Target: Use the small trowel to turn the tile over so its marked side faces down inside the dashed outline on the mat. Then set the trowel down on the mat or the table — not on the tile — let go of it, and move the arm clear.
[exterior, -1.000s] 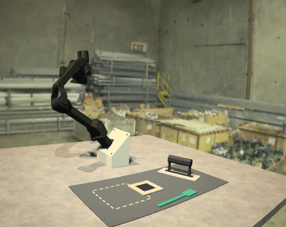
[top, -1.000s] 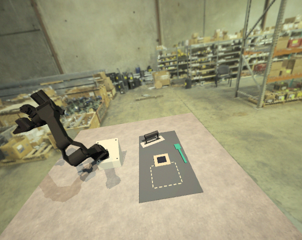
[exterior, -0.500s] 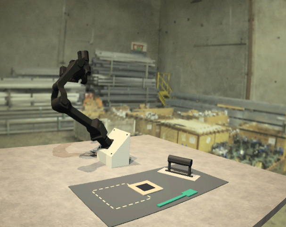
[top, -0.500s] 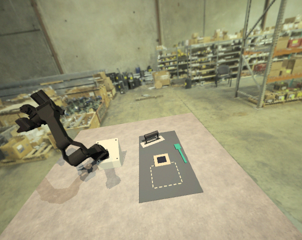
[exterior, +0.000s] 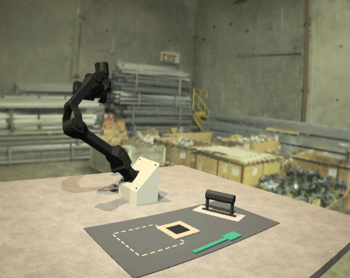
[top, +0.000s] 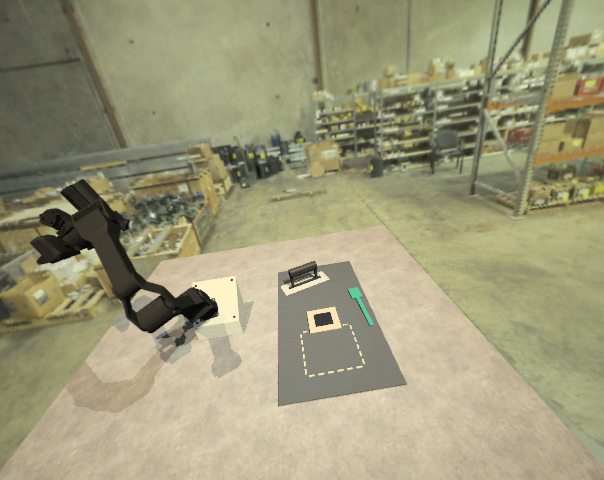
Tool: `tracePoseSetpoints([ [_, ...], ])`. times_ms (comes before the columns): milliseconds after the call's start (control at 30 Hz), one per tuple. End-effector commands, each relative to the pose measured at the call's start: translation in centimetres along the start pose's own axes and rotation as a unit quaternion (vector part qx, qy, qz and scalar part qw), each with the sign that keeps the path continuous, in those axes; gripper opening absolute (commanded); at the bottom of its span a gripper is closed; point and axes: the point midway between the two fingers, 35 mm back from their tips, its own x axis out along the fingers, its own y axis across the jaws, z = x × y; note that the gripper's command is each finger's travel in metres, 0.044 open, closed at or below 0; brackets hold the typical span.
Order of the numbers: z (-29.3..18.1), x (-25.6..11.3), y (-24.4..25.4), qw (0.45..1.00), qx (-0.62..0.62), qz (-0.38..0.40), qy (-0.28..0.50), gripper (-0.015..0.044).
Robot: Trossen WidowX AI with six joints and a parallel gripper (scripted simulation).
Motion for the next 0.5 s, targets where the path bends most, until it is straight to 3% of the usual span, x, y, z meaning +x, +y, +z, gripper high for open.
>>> tracePoseSetpoints([
  [0,0.0,0.0,0.0,1.0,0.0,0.0,0.0,0.0],
  [233,0.0,0.0,0.0,1.0,0.0,0.0,0.0,0.0],
  [367,0.0,0.0,0.0,1.0,0.0,0.0,0.0,0.01],
  [467,0.0,0.0,0.0,1.0,0.0,0.0,0.0,0.01],
])
